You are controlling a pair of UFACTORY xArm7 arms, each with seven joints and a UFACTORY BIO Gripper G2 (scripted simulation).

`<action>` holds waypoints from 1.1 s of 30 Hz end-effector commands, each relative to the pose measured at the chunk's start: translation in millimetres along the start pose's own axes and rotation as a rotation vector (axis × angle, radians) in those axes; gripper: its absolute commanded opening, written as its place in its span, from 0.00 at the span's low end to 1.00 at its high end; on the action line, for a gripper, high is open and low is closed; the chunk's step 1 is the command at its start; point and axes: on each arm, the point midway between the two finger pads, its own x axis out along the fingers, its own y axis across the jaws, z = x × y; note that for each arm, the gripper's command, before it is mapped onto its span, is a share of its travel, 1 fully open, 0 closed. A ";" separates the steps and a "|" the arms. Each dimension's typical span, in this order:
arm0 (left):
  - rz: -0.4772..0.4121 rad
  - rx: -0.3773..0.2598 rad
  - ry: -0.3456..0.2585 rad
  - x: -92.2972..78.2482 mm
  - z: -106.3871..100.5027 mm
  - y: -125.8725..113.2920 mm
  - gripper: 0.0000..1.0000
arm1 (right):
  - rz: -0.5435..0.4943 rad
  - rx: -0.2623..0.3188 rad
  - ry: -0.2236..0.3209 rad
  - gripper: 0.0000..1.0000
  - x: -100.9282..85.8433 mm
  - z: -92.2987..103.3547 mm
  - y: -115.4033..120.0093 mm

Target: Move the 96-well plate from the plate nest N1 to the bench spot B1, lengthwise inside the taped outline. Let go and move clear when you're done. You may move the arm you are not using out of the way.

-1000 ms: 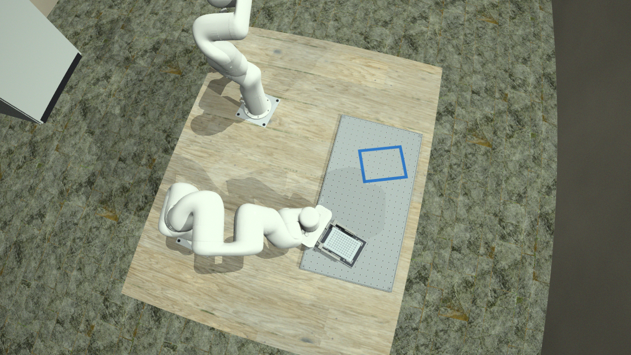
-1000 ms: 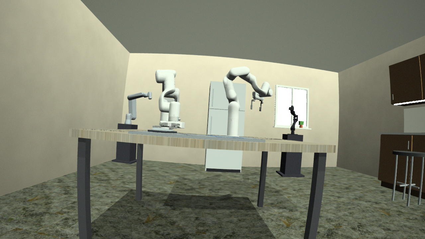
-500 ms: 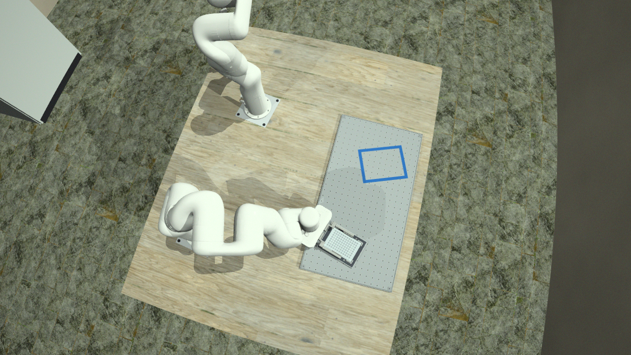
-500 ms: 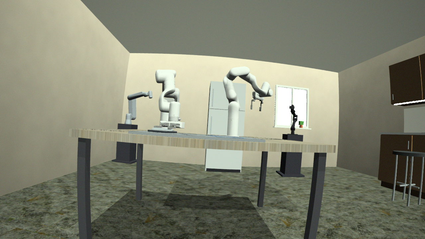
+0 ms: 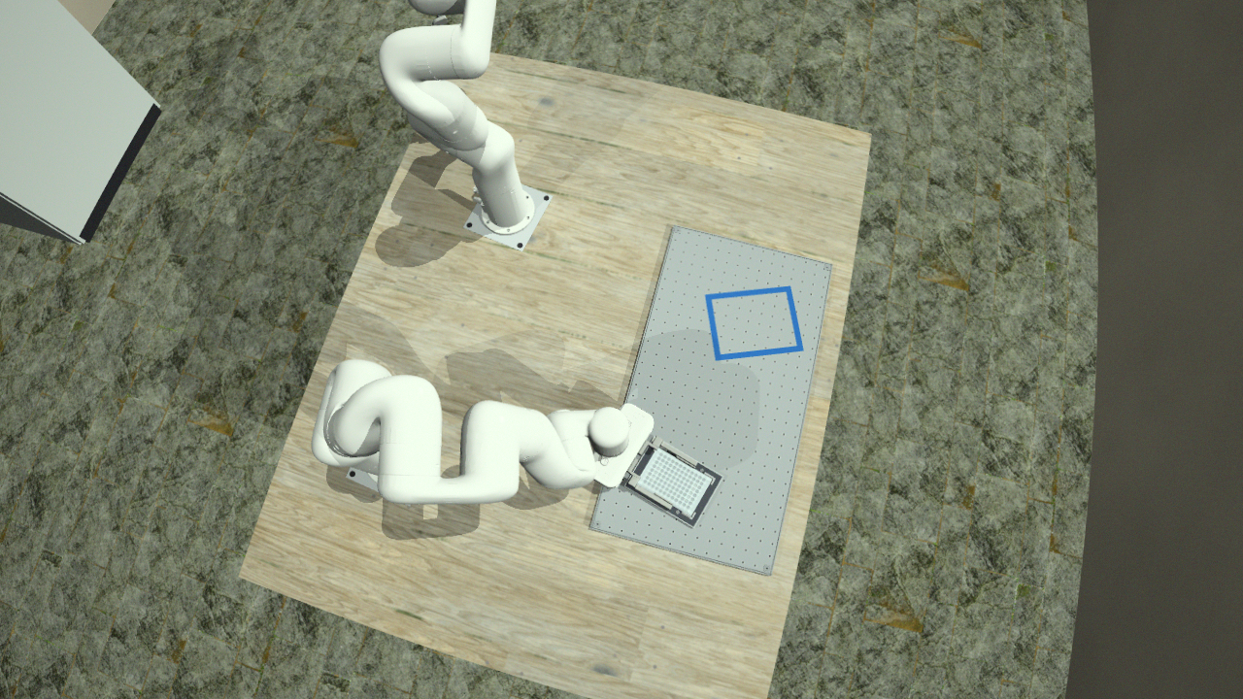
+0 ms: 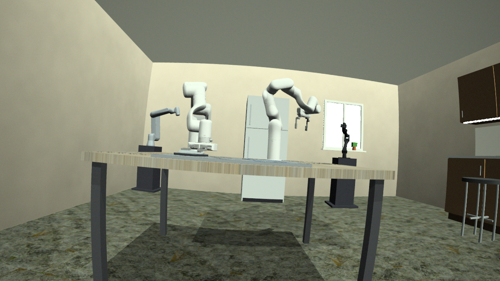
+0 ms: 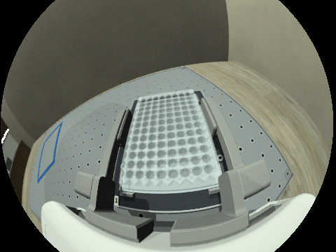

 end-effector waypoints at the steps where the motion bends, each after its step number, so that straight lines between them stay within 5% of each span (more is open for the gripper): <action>1: 0.003 0.000 -0.001 -1.1 0.3 0.6 1.00 | 0.000 0.002 -0.004 0.00 1.1 2.0 0.7; 33: 0.003 0.000 -0.001 -1.1 0.3 0.6 1.00 | 0.000 0.002 -0.004 0.00 1.0 9.2 0.7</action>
